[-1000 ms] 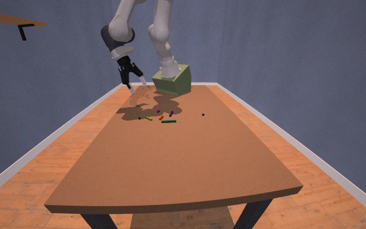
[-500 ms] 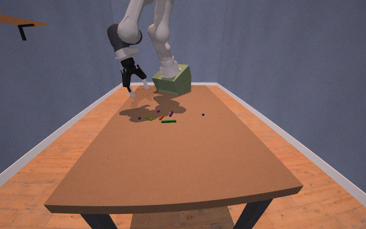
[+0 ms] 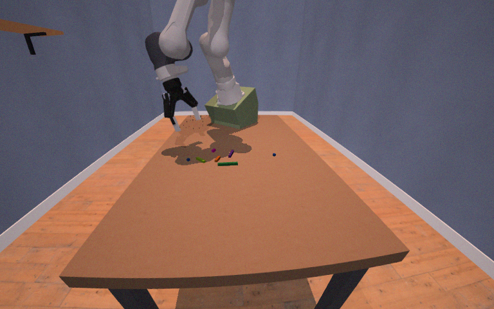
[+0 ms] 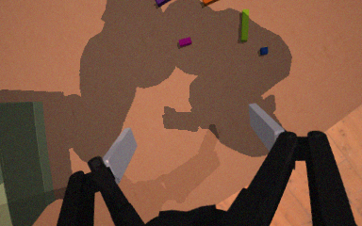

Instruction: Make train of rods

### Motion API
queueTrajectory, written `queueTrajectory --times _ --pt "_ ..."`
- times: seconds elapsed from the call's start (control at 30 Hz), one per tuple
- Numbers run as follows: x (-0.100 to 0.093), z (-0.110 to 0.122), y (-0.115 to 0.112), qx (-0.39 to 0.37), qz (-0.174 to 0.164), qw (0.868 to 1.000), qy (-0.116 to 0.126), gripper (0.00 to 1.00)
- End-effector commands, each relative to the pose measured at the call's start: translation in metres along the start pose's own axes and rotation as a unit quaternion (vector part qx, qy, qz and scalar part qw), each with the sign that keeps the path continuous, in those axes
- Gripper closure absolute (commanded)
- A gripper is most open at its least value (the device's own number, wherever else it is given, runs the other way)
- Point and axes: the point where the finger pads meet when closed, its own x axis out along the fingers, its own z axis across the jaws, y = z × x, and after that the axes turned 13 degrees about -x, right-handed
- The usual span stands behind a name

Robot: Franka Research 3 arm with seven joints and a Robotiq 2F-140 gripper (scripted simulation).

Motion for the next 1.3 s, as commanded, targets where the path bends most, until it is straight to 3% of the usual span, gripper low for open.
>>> queueTrajectory --times 0.0,0.1,0.13,0.8,0.83,1.27 --pt "-0.001 0.001 -0.002 0.01 -0.003 1.0 -0.002 0.0" --pt "-0.001 0.001 -0.002 0.01 -0.003 1.0 -0.002 0.0" --pt "0.007 0.011 0.003 0.029 -0.026 0.999 -0.006 0.0" --pt "0.007 0.011 0.003 0.029 -0.026 0.999 -0.006 0.0" --pt "0.014 0.02 0.009 0.048 -0.048 0.998 -0.013 0.0" --pt "0.014 0.02 0.009 0.048 -0.048 0.998 -0.013 0.0"
